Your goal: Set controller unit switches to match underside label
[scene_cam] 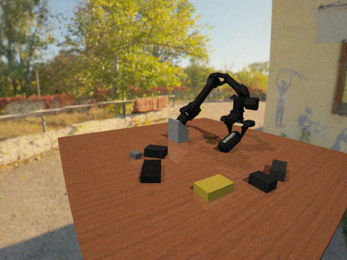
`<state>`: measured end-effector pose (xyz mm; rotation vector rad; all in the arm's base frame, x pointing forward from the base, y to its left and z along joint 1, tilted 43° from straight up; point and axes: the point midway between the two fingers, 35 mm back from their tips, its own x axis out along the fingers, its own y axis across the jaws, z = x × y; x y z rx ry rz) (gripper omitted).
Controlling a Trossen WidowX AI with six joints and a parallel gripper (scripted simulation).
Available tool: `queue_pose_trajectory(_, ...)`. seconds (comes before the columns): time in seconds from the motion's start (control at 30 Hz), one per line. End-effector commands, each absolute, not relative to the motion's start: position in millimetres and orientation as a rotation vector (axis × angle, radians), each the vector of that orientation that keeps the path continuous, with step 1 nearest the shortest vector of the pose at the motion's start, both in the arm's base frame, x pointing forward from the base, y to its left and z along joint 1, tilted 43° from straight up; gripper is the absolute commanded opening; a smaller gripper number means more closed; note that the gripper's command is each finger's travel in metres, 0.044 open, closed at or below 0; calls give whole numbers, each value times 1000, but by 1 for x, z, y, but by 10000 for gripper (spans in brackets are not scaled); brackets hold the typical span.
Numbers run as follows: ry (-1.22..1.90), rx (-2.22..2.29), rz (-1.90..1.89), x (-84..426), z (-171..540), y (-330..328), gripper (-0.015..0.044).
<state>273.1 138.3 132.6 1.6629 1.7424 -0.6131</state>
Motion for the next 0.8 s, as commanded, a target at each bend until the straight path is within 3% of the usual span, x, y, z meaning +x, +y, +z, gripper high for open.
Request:
queue_pose_trajectory(0.0,1733,1664,-610,275,134,133,336)
queue_pose_trajectory(0.77,1733,1663,-612,277,137,115,336)
